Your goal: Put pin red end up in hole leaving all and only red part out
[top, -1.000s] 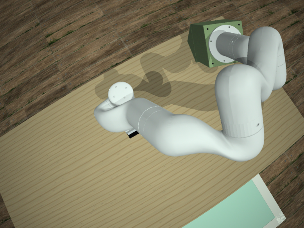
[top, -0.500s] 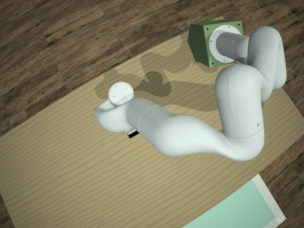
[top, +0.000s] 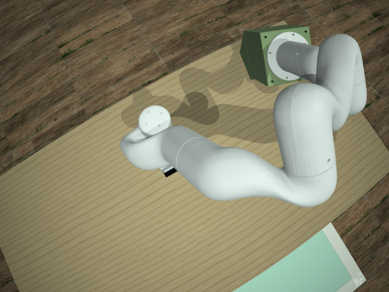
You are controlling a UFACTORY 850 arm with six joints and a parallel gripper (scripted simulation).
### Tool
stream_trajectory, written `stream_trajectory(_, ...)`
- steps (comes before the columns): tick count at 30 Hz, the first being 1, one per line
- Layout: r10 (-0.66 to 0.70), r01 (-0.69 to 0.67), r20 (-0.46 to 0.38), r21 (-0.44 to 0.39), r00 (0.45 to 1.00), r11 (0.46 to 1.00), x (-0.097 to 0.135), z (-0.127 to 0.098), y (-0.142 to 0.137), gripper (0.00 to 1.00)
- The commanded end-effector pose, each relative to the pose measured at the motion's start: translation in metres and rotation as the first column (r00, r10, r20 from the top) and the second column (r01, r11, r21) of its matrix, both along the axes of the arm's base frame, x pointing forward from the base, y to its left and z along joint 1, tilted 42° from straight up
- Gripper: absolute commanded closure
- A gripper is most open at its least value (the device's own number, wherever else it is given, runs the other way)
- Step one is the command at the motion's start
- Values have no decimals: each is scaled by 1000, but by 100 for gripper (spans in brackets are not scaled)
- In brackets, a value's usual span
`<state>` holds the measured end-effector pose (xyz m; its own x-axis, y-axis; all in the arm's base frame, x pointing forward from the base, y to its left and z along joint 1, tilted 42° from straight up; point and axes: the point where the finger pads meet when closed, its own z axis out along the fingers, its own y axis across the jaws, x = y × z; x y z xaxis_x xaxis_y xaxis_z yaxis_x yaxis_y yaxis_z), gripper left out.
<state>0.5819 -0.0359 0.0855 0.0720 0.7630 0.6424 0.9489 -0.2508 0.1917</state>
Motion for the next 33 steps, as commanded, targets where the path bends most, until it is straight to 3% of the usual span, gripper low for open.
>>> stream_trajectory(1,-1,1,1,0,1000,1000,1,1,-1,100)
stream_trajectory(33,-1,1,1,0,1000,1000,2,-2,2,100)
